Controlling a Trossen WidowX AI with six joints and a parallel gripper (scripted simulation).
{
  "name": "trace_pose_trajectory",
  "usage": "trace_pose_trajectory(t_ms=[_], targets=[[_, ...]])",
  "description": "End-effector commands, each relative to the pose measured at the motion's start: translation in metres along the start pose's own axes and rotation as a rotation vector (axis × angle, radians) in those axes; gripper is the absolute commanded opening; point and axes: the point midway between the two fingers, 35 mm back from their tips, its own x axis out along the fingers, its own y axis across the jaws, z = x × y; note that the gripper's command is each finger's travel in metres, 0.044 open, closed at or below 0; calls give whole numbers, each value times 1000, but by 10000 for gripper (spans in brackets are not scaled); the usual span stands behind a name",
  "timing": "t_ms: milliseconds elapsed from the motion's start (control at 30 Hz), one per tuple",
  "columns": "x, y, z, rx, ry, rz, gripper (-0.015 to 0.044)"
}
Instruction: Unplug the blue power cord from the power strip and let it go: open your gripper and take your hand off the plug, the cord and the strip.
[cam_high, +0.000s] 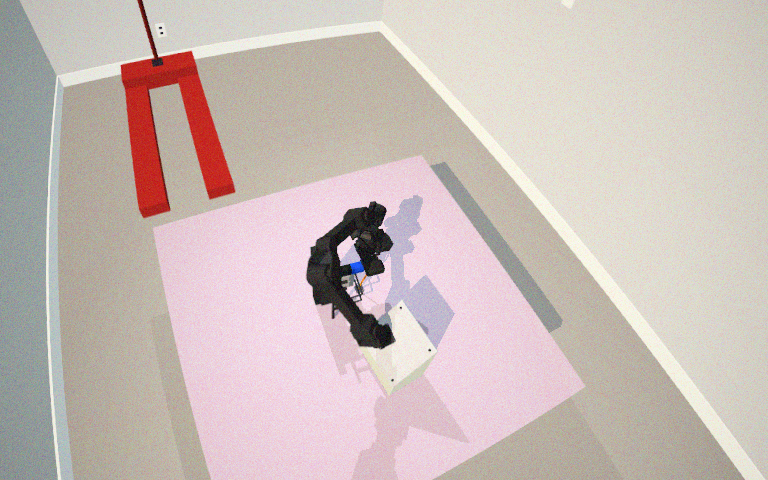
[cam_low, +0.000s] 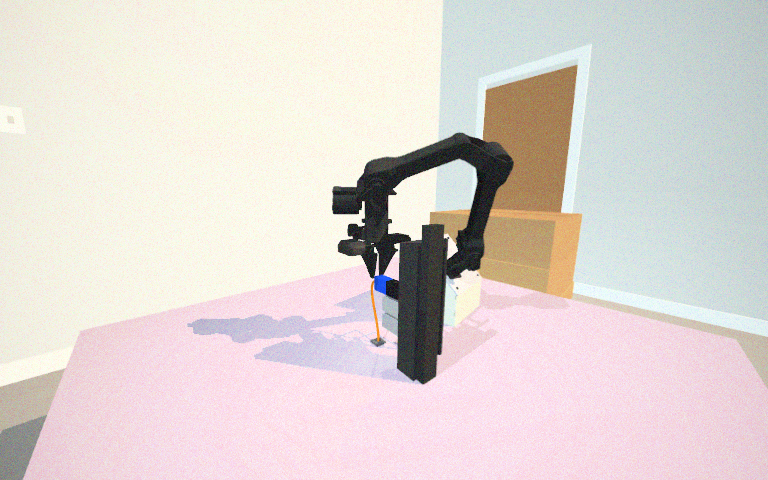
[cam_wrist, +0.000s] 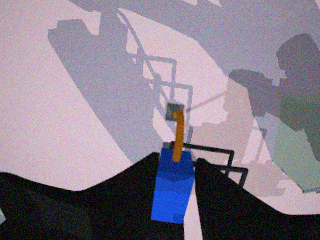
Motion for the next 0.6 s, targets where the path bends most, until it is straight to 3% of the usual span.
trace_pose_trajectory(t_ms=[0,433,567], targets=[[-5,-1,14,14,0,12,0],[-1,-1,4,14,4,11,341],[-7,0,27,14,1,12,440]])
